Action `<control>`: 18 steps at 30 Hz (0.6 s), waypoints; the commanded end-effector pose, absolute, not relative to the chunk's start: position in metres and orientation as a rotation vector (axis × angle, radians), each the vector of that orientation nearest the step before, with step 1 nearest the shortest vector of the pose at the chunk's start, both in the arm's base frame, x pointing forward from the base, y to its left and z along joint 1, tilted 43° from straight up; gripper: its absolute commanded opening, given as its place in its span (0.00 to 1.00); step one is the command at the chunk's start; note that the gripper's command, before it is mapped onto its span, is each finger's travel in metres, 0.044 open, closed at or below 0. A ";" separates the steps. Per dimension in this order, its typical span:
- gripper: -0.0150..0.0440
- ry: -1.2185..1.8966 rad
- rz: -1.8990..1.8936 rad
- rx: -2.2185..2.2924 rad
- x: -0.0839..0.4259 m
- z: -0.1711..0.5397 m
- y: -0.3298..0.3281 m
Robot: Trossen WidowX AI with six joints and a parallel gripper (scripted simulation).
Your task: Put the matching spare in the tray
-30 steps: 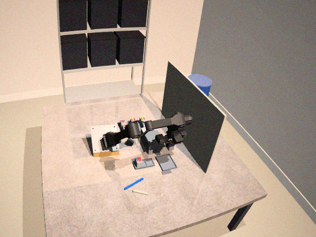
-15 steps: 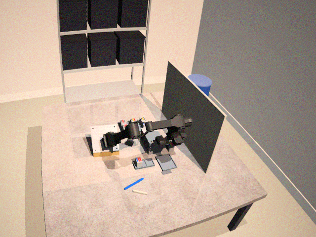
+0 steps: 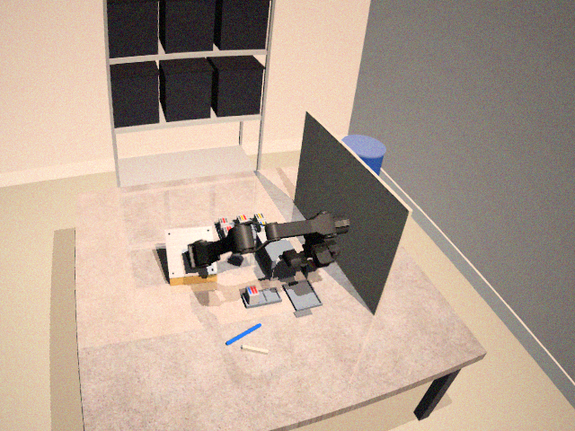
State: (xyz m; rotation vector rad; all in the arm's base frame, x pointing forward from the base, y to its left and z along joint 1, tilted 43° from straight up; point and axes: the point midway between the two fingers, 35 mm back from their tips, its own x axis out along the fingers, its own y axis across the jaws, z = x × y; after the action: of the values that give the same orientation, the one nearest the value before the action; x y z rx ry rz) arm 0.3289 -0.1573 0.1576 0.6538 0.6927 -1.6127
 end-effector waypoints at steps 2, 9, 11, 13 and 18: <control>0.25 0.688 -1.611 0.650 0.329 0.156 -0.161; 0.25 0.687 -1.611 0.650 0.328 0.152 -0.165; 0.25 0.687 -1.612 0.650 0.328 0.150 -0.166; 0.25 0.687 -1.612 0.650 0.327 0.149 -0.167; 0.25 0.687 -1.612 0.650 0.327 0.146 -0.170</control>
State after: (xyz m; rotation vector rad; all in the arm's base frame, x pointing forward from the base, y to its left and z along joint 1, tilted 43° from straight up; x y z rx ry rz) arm 0.3273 -0.1672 0.1469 0.6546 0.6919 -1.6139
